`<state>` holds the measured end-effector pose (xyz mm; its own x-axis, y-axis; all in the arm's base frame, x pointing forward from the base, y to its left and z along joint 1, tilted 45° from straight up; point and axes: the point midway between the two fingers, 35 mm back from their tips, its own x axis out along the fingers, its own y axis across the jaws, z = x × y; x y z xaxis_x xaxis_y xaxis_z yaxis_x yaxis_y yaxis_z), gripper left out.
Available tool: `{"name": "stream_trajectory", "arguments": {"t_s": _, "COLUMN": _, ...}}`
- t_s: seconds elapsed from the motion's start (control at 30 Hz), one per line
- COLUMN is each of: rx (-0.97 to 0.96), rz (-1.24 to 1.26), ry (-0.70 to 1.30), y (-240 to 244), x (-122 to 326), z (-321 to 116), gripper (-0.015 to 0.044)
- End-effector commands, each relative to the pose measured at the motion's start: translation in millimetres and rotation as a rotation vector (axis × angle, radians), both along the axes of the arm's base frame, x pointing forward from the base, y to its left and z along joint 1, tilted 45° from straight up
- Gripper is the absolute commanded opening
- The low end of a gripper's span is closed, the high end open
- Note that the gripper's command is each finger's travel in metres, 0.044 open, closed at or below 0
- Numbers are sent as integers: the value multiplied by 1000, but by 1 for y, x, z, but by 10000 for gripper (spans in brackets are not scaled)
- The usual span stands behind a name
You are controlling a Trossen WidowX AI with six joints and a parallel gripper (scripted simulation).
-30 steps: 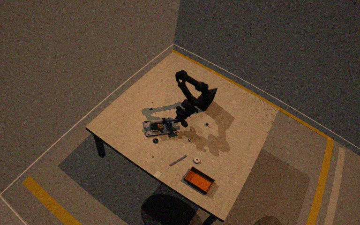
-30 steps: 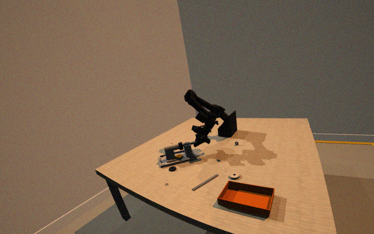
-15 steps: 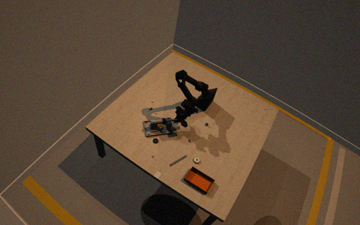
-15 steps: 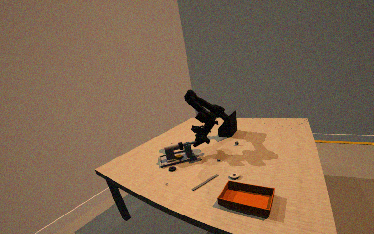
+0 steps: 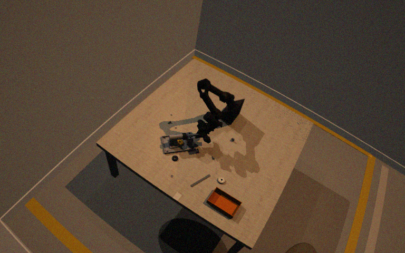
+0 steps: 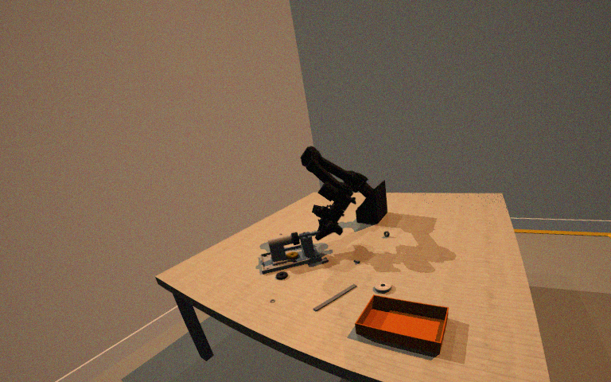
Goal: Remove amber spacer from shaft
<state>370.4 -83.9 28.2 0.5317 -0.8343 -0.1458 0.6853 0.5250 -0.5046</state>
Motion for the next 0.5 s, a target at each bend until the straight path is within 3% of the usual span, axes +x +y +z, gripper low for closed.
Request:
{"name": "stream_trajectory", "arguments": {"t_s": 0.0, "rx": -3, "rz": -4, "ry": 0, "y": -1, "x": 1, "z": 2, "gripper": 0}}
{"name": "stream_trajectory", "arguments": {"t_s": 0.47, "rx": -3, "rz": -4, "ry": -1, "y": -4, "x": 5, "z": 4, "gripper": 0}}
